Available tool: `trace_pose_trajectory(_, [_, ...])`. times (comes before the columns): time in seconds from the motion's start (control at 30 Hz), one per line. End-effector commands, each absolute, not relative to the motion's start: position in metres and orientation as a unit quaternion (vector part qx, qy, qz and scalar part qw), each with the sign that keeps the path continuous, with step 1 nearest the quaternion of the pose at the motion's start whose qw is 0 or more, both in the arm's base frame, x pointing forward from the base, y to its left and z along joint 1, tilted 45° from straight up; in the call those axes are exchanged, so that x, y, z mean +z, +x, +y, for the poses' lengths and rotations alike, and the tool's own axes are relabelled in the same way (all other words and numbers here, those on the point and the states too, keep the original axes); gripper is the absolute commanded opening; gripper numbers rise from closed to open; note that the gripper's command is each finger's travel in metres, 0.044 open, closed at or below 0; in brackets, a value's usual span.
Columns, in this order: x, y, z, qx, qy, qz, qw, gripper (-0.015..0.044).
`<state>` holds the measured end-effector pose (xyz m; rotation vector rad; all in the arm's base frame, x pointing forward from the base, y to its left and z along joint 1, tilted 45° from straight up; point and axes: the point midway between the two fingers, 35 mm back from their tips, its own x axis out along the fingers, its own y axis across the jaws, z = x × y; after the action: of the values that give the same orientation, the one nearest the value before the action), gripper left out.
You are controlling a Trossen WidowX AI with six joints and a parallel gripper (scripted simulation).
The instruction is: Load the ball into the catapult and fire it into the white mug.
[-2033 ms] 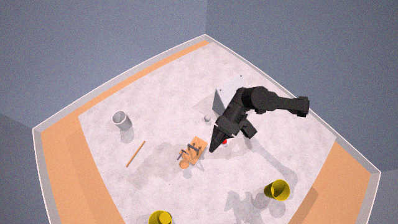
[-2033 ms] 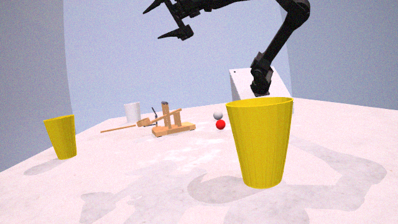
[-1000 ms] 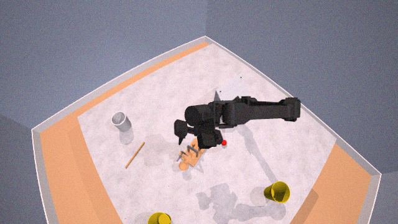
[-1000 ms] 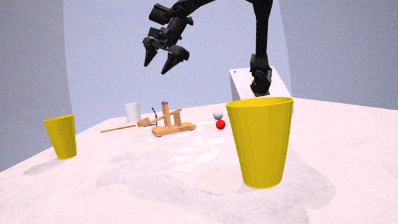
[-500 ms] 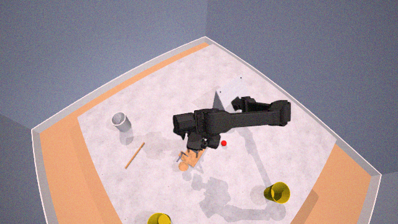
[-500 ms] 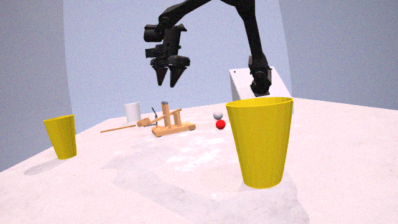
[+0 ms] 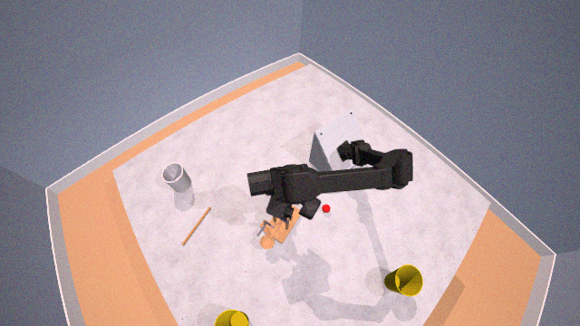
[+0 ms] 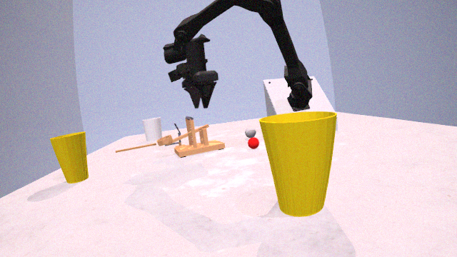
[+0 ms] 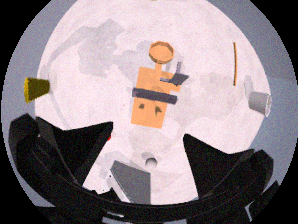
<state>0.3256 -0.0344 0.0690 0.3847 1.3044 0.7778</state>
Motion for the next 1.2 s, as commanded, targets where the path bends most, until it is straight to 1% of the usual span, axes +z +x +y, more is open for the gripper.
trace_pose_trajectory(0.0, [0.045,0.326,-0.011,0.351,0.175,0.593,0.703,0.044])
trace_pose_trajectory(1.17, [0.005,0.327,0.029,0.352,0.176,0.592,0.703,0.044])
